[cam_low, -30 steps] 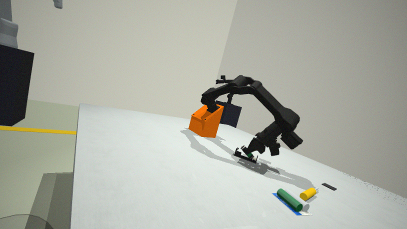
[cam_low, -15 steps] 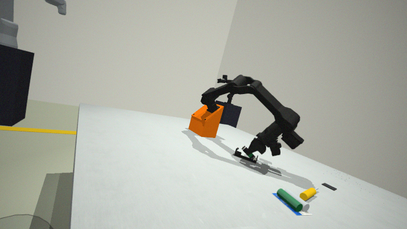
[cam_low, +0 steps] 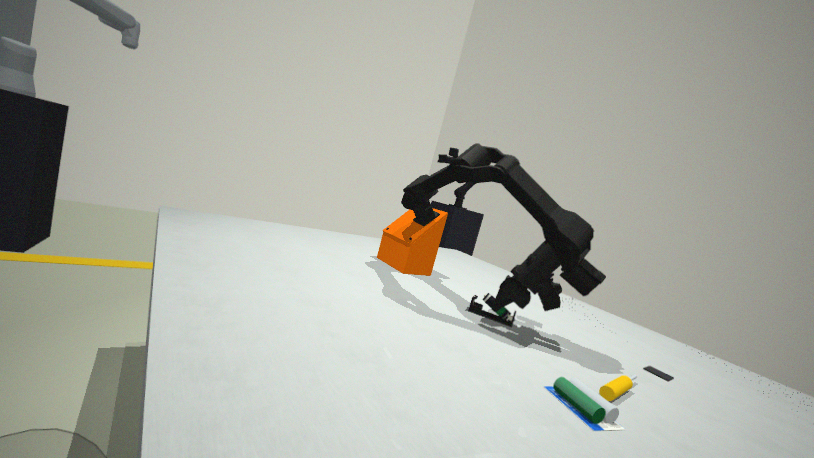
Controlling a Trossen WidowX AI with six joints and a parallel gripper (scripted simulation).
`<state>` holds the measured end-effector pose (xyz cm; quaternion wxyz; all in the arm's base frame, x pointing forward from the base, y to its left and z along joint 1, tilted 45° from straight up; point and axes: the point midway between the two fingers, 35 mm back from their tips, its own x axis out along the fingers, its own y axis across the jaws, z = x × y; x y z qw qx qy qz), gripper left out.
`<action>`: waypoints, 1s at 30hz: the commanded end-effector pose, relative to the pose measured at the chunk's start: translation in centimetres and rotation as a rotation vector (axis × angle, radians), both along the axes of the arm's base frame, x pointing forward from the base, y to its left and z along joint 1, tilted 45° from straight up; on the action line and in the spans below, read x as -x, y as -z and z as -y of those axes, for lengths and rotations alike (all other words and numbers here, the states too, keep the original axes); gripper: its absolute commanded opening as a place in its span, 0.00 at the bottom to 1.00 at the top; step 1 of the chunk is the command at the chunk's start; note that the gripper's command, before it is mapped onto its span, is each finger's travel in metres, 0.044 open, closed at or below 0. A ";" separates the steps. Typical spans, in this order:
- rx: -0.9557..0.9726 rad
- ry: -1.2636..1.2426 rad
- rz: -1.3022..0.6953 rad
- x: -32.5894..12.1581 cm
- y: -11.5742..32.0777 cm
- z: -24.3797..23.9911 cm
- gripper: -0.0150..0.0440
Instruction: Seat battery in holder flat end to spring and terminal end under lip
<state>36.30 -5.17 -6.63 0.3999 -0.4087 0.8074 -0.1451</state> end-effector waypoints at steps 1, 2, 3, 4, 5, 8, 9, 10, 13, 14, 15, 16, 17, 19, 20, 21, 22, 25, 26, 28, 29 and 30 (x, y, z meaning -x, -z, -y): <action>-0.015 -0.009 0.025 -0.3 0.3 0.0 0.38; -0.018 -0.011 0.027 -0.2 0.3 0.0 0.38; -0.021 -0.012 0.028 -0.2 0.3 0.0 0.38; -0.024 -0.014 0.030 -0.2 0.3 0.0 0.38; -0.027 -0.016 0.032 -0.2 0.3 0.1 0.38; -0.036 -0.020 0.038 -0.2 0.4 0.1 0.38; -0.039 -0.022 0.040 -0.2 0.4 0.1 0.38; -0.042 -0.024 0.042 -0.2 0.4 0.1 0.38; -0.051 -0.029 0.047 -0.2 0.4 0.2 0.38; -0.053 -0.031 0.049 -0.2 0.4 0.2 0.38; -0.056 -0.033 0.051 -0.2 0.5 0.2 0.38; -0.059 -0.035 0.053 -0.1 0.5 0.2 0.38; -0.062 -0.036 0.055 -0.1 0.5 0.2 0.38; -0.068 -0.040 0.058 -0.1 0.5 0.3 0.38; -0.071 -0.042 0.060 -0.1 0.5 0.3 0.38; -0.073 -0.044 0.062 -0.1 0.5 0.3 0.38; -0.076 -0.046 0.064 -0.1 0.5 0.3 0.38; -0.085 -0.052 0.069 -0.1 0.5 0.3 0.38; -0.087 -0.054 0.071 -0.1 0.6 0.4 0.38; -0.093 -0.058 0.074 0.0 0.6 0.4 0.38; -0.096 -0.061 0.076 0.0 0.6 0.4 0.38; -0.098 -0.063 0.078 0.0 0.6 0.4 0.38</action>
